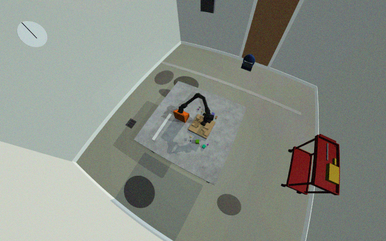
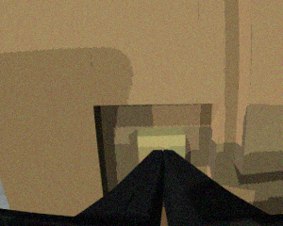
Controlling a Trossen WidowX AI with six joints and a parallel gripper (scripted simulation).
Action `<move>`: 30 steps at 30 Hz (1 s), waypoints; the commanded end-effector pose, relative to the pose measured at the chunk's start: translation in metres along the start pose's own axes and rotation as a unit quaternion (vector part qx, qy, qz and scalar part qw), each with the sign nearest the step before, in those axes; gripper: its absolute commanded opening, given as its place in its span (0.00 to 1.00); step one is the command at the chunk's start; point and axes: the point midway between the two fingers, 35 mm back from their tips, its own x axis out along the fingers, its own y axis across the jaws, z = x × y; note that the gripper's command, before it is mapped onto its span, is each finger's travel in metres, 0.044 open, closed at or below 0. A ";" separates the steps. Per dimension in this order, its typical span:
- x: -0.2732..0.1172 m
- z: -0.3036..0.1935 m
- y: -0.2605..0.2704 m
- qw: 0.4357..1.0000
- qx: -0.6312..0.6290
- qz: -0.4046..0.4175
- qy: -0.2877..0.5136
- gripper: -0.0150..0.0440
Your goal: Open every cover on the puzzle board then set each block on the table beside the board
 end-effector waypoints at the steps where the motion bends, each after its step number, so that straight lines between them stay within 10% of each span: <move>1: -0.002 0.000 0.000 0.998 0.060 0.001 0.000 0.25; 6: -0.005 0.000 0.000 0.958 0.287 0.001 0.001 0.25; 12: -0.010 0.001 -0.001 0.970 0.243 -0.001 0.000 0.50; 30: -0.040 0.002 -0.001 0.851 0.525 -0.001 0.001 0.50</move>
